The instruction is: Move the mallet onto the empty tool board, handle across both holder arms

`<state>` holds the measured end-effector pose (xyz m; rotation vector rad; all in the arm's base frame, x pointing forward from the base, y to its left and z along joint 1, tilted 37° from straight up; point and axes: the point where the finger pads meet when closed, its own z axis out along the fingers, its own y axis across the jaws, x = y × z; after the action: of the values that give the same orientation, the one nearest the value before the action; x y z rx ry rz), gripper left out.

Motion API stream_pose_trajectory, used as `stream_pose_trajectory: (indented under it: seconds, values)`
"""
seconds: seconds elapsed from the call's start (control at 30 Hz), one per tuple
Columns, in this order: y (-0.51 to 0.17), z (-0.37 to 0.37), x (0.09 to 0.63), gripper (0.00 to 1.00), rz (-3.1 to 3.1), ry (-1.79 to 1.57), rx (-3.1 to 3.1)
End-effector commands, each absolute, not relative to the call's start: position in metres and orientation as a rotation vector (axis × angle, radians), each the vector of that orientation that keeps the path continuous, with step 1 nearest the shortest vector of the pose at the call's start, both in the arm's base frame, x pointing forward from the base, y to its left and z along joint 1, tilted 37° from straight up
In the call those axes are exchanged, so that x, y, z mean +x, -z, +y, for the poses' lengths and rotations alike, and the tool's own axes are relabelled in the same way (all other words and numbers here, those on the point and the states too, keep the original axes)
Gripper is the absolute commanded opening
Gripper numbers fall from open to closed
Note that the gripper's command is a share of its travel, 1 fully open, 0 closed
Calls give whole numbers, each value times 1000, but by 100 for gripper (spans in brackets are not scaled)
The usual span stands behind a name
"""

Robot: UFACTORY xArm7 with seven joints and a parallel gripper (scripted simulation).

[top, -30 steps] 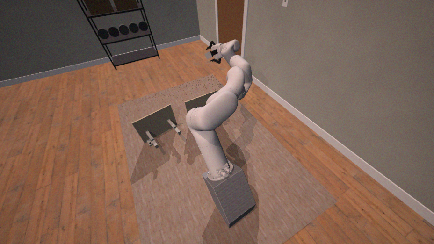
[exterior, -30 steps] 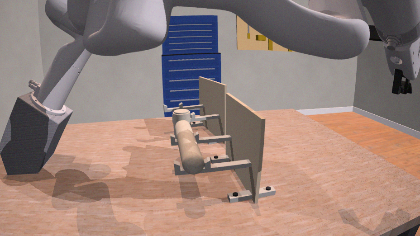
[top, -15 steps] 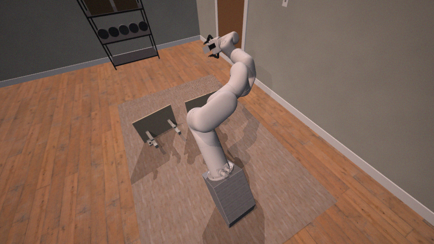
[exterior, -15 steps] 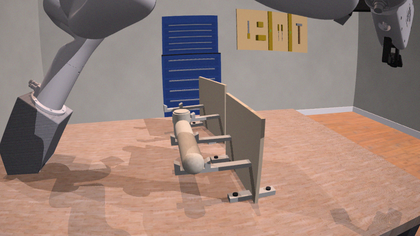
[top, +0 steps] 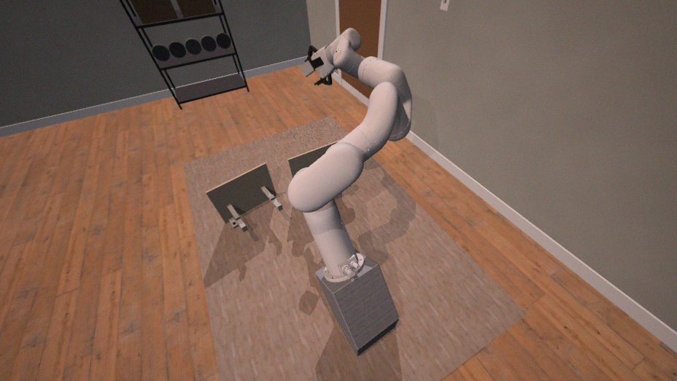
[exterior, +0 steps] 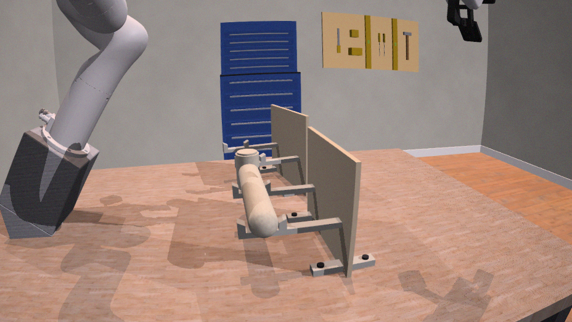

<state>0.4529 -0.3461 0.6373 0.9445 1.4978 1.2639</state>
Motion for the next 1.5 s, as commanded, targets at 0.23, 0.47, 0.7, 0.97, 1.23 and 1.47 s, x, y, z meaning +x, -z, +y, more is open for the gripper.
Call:
stream_pose_trajectory:
  seconds: [0.23,0.47,0.7,0.97,1.23,1.47]
  values:
    - [-587,-266,410,100,1614,-1132,1110]
    - [-533,-230,397,100,1680,-1042,1245]
    - [-475,-204,385,100,1726,-952,1388]
    - [-391,-179,365,100,1760,-829,1595]
    - [-307,-161,339,100,1765,-706,1811]
    - [-262,-151,321,100,1755,-640,1930]
